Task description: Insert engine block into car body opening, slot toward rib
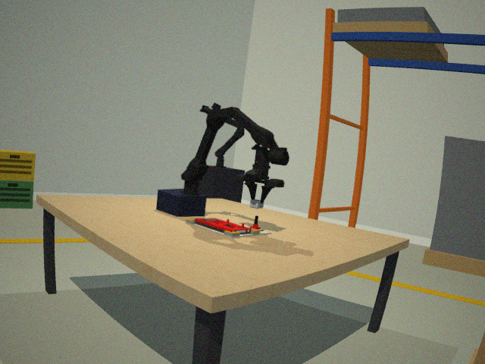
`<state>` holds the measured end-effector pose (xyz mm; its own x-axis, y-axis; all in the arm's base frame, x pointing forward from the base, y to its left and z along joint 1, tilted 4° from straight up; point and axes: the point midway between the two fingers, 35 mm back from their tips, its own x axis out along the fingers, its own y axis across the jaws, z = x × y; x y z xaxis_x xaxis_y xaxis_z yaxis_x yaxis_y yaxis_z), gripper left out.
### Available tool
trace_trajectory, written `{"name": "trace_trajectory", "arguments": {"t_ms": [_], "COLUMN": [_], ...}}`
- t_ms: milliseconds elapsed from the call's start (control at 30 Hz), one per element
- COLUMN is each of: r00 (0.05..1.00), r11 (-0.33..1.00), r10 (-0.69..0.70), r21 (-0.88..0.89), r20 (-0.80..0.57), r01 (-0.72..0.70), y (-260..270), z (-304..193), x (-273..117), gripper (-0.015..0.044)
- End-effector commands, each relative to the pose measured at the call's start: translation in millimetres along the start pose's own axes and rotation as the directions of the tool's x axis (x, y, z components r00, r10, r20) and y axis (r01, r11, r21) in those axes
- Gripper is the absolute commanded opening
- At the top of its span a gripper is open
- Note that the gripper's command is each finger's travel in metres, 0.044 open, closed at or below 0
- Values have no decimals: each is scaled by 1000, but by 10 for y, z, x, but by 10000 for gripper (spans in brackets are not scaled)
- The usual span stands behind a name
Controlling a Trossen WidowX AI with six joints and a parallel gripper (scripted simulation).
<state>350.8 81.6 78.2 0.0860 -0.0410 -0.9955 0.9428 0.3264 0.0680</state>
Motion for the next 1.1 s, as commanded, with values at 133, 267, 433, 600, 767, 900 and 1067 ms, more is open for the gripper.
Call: {"name": "trace_trajectory", "arguments": {"t_ms": [133,267,433,600,767,900,1067], "r00": [1000,1000,1000,1000,1000,1000,1000], "r11": [973,942,888,818,733,655,547], "r10": [-8,-8,-8,-8,-8,-8,-8], "r21": [-232,-336,-460,-575,-680,-755,-837], "r20": [-3,-1,0,2,3,5,7], "r01": [7,7,7,7,8,9,10], "y": [-43,-59,-84,-116,-153,-188,-237], "z": [215,317,445,571,697,796,918], "x": [108,146,193,239,285,322,367], "gripper": [0,0,0,0,0,0,0]}}
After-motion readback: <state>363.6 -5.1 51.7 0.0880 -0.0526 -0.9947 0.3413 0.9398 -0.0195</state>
